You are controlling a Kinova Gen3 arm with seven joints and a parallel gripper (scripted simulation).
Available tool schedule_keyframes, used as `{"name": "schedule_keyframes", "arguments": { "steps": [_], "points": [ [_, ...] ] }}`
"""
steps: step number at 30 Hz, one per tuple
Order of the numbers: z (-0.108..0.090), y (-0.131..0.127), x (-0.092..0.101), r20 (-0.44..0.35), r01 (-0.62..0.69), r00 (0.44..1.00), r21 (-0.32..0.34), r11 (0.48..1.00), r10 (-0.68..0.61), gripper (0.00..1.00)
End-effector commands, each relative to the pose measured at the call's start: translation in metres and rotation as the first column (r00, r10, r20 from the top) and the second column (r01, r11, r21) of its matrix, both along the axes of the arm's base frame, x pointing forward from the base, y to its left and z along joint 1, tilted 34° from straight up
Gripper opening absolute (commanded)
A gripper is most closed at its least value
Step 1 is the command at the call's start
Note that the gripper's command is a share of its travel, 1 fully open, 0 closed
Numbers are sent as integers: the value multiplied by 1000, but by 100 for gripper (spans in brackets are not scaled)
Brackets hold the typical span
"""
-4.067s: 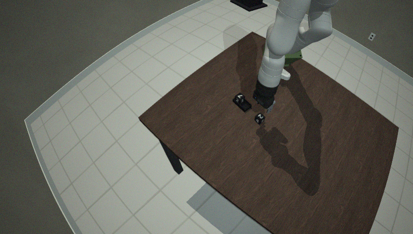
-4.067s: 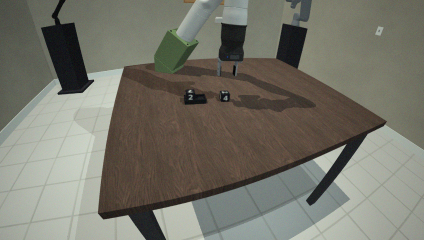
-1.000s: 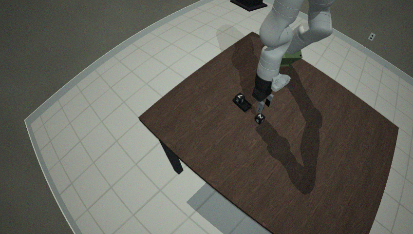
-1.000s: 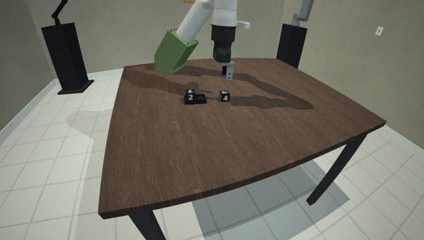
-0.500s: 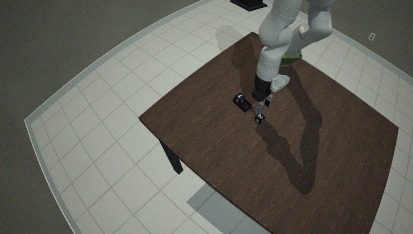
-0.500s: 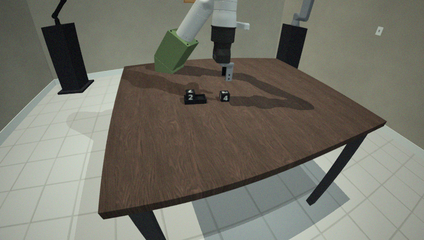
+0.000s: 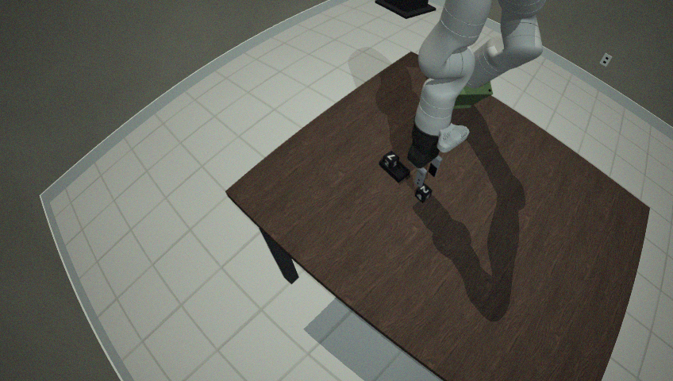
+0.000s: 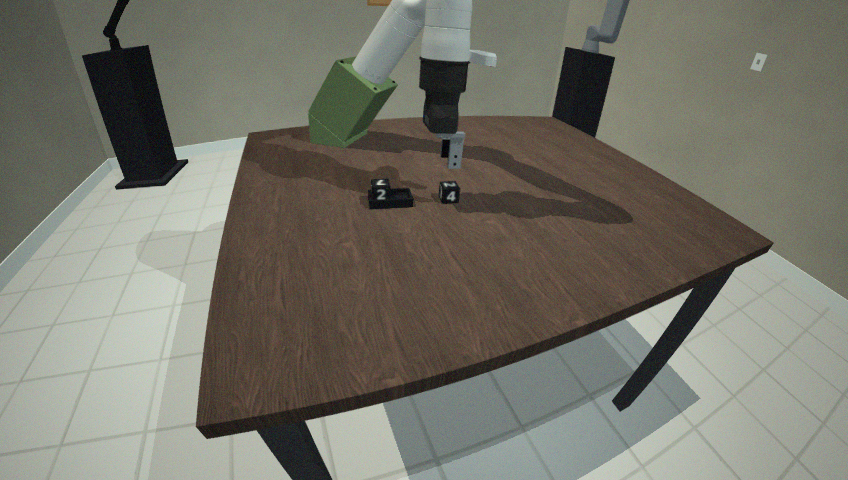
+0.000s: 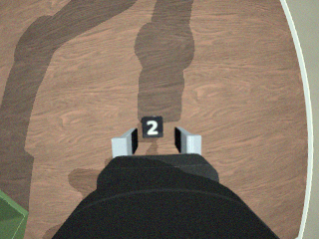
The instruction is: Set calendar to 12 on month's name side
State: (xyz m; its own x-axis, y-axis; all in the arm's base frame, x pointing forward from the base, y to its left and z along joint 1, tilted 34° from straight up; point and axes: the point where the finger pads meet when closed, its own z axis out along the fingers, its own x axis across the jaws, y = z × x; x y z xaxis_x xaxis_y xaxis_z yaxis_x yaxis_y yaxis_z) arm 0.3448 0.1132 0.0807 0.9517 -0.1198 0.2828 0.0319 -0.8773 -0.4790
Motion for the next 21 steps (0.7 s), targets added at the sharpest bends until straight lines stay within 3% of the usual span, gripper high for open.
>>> {"name": "schedule_keyframes", "arguments": {
  "steps": [1,21],
  "points": [
    [-4,9,-2,2,-16,1000,0,1000,16,90],
    [-27,22,6,2,-16,1000,0,1000,16,90]
  ]
}}
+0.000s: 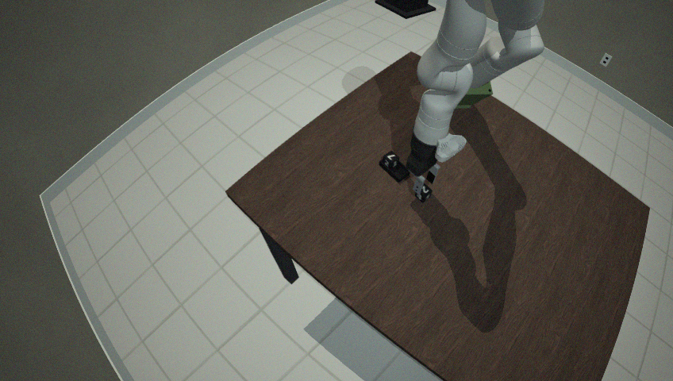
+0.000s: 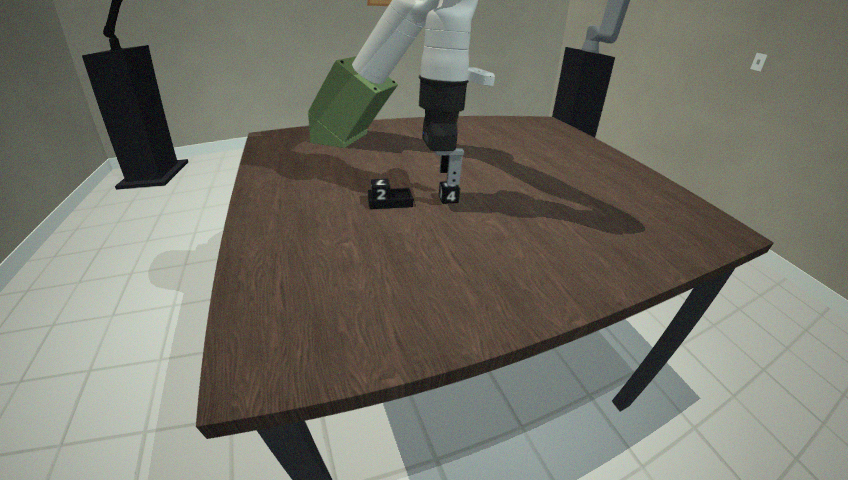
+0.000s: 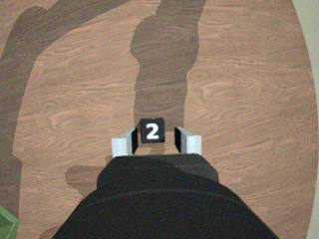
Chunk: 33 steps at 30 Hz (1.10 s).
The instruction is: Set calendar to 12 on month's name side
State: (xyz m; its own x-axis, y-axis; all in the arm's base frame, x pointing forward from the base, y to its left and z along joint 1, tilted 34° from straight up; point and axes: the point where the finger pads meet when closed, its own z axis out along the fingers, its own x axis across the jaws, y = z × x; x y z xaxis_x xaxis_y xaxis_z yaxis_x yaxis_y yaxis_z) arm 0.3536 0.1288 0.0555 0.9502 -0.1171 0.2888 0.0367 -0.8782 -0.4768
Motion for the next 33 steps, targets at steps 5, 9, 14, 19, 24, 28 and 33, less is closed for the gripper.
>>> {"name": "schedule_keyframes", "arguments": {
  "steps": [5,9,14,19,24,28,33],
  "points": [
    [-5,8,-2,-4,-13,1000,2,1000,13,90],
    [-6,8,-2,-3,-13,1000,2,1000,13,90],
    [-6,8,-2,-3,-13,1000,2,1000,13,90],
    [-6,8,-2,-3,-13,1000,2,1000,13,90],
    [-6,8,-2,-3,-13,1000,2,1000,13,90],
    [-6,8,-2,-3,-13,1000,2,1000,13,90],
    [-6,8,-2,-3,-13,1000,2,1000,13,90]
  ]
}}
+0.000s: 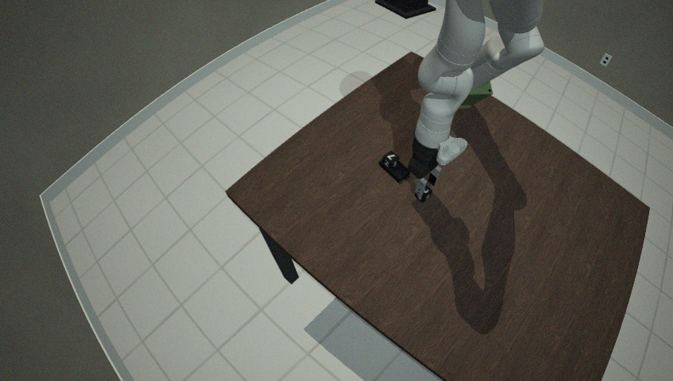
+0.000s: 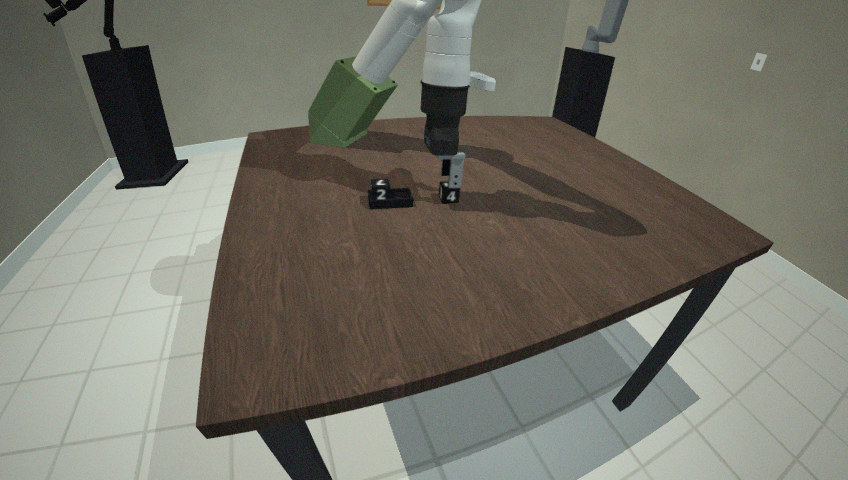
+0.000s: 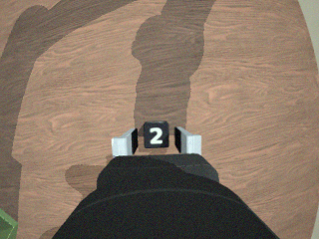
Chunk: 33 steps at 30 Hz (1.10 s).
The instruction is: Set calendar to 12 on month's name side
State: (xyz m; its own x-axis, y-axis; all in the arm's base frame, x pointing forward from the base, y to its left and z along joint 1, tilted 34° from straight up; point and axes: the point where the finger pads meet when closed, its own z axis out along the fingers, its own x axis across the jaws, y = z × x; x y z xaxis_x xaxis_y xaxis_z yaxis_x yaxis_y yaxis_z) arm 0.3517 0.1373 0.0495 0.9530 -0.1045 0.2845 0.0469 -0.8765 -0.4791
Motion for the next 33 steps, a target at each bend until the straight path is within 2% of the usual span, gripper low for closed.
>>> {"name": "schedule_keyframes", "arguments": {
  "steps": [1,20,33],
  "points": [
    [0,0,0,1,1,1000,0,1000,-1,90],
    [-1,0,1,1,1,1000,0,1000,-1,90],
    [-17,9,6,1,1,1000,0,1000,-1,90]
  ]
}}
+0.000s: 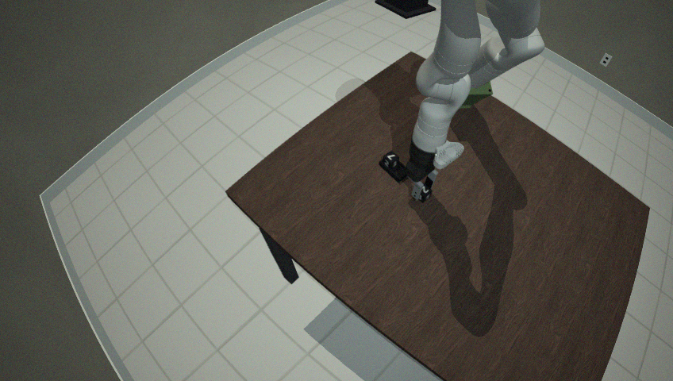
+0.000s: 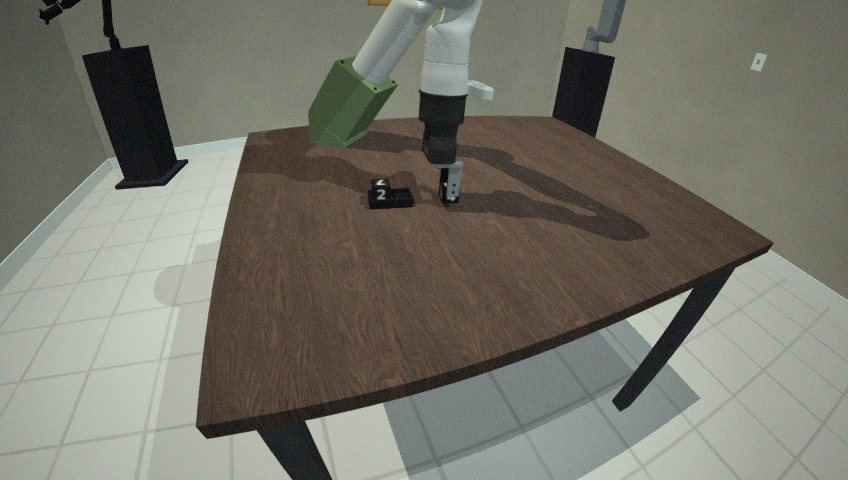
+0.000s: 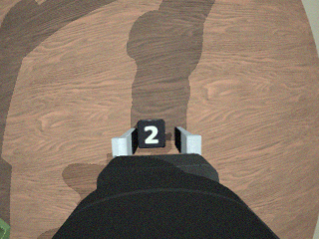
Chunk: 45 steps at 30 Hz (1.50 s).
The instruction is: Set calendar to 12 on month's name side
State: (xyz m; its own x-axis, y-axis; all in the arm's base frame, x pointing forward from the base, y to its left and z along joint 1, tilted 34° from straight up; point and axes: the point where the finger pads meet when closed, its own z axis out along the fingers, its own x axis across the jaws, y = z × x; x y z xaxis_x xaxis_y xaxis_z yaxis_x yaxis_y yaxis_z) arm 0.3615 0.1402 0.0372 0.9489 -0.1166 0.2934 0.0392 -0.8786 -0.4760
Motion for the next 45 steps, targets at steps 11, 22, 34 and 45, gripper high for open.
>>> {"name": "schedule_keyframes", "arguments": {
  "steps": [11,22,34,45],
  "points": [
    [-12,11,-1,-8,-13,1000,3,1000,13,90],
    [-12,11,-1,-8,-13,1000,3,1000,13,90],
    [-12,11,-1,-8,-13,1000,3,1000,13,90],
    [-12,11,-1,-8,-13,1000,3,1000,13,90]
  ]
}}
